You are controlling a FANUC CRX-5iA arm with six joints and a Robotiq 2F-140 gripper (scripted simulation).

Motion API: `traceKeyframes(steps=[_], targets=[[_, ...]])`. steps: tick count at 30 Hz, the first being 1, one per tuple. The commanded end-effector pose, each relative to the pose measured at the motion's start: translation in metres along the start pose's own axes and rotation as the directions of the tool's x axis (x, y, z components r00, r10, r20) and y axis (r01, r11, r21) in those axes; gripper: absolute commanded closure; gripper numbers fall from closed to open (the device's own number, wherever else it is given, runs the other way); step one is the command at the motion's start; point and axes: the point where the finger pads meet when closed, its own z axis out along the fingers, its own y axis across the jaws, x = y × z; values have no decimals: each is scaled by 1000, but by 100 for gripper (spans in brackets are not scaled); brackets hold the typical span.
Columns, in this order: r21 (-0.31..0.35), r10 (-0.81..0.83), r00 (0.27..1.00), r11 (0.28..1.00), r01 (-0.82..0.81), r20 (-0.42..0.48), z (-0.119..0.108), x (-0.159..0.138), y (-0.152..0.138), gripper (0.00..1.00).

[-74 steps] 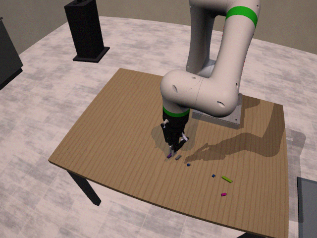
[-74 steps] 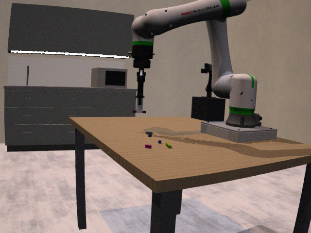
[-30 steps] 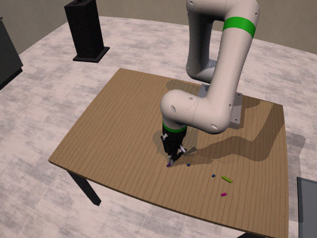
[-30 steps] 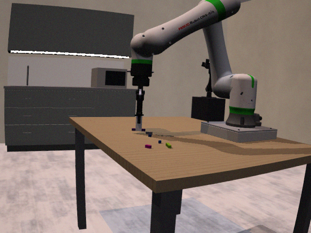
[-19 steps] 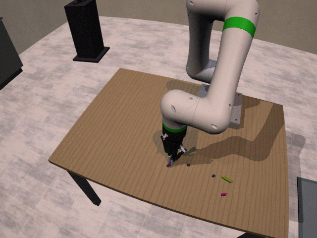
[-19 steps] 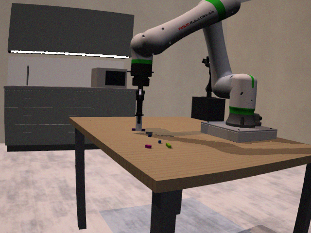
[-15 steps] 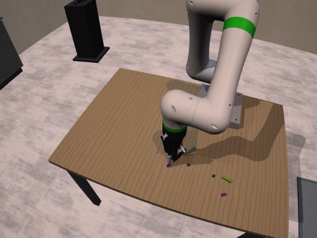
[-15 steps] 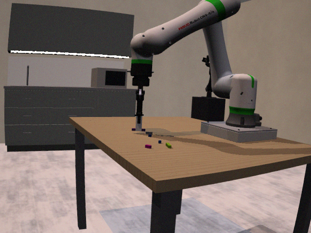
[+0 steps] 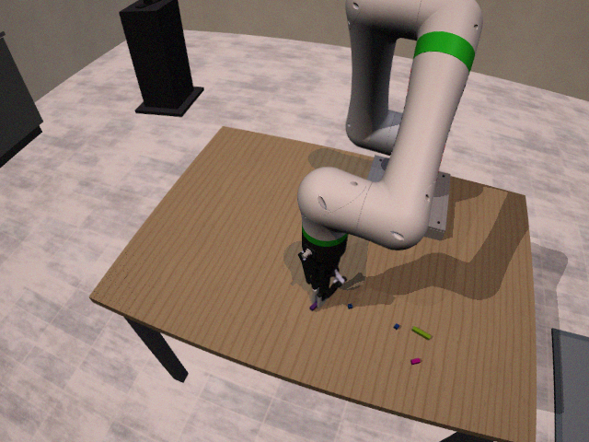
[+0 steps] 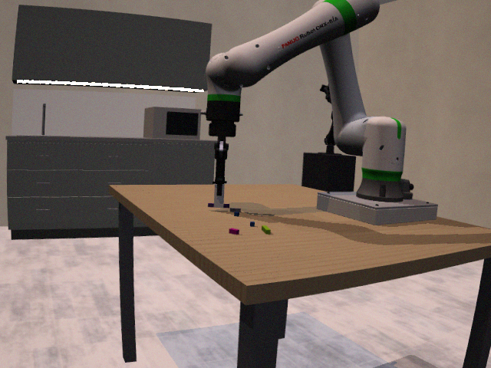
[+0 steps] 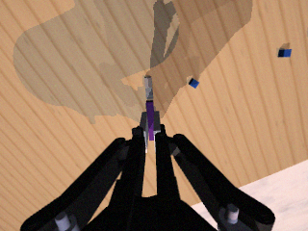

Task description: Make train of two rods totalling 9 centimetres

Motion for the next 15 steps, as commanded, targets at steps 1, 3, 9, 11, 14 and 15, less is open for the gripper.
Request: traceKeyframes(steps=[1, 3, 9, 11, 14, 15], targets=[[0, 0, 1000, 1000, 0, 0, 1, 0, 0, 97], [0, 0, 1000, 1000, 0, 0, 3, 0, 0, 97], [0, 0, 1000, 1000, 0, 0, 8, 0, 0, 97], [0, 0, 1000, 1000, 0, 0, 9, 0, 0, 97], [0, 0, 1000, 1000, 0, 0, 10, 0, 0, 97], [0, 0, 1000, 1000, 0, 0, 10, 0, 0, 97]])
